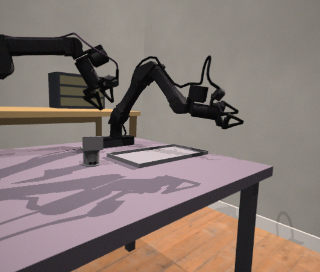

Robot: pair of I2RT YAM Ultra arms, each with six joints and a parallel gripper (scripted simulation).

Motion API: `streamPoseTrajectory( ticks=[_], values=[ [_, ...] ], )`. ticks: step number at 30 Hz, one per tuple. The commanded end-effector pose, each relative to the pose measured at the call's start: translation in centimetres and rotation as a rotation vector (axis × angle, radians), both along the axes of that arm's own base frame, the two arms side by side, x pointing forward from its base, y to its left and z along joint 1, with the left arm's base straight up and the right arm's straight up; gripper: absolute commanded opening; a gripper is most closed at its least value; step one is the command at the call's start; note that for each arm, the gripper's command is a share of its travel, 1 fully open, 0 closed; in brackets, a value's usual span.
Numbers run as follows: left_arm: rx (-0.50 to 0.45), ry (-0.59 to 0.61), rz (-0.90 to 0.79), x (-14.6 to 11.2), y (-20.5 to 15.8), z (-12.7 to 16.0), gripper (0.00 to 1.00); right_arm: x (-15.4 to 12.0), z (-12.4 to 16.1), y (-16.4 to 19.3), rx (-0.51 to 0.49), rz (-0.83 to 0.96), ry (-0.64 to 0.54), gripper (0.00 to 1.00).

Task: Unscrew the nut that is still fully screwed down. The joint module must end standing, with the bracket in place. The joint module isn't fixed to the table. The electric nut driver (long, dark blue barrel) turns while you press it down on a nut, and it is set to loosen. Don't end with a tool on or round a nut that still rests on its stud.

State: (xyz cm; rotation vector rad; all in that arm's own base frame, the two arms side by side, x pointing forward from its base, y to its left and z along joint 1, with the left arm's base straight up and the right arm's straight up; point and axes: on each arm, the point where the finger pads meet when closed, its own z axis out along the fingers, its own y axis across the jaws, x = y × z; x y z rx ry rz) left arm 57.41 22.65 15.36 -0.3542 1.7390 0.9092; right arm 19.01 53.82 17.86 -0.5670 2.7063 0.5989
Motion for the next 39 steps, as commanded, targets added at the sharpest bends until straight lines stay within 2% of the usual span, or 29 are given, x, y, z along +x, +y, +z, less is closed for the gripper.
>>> streamPoseTrajectory(
  ticks=[1, 2, 3, 19, 20, 36, 39],
  values=[
    [0.003, -0.014, 0.000, 0.0, 0.0, 0.7, 1.00, 0.0, 0.9, 0.1, 0.020, 0.000, -0.007, 1.00],
    [0.003, -0.014, 0.000, 0.0, 0.0, 0.7, 1.00, 0.0, 0.9, 0.1, 0.020, 0.000, -0.007, 1.00],
    [0.003, -0.014, 0.000, 0.0, 0.0, 0.7, 1.00, 0.0, 0.9, 0.1, 0.020, 0.000, -0.007, 0.82],
    [0.003, -0.014, 0.000, 0.0, 0.0, 0.7, 1.00, 0.0, 0.9, 0.1, 0.020, 0.000, -0.007, 0.82],
    [0.003, -0.014, 0.000, 0.0, 0.0, 0.7, 1.00, 0.0, 0.9, 0.1, 0.020, 0.000, -0.007, 0.65],
    [0.003, -0.014, 0.000, 0.0, 0.0, 0.7, 1.00, 0.0, 0.9, 0.1, 0.020, 0.000, -0.007, 0.65],
    [0.003, -0.014, 0.000, 0.0, 0.0, 0.7, 1.00, 2.8, 0.9, -2.1, 0.020, -0.091, 0.010, 0.65]
  ],
)
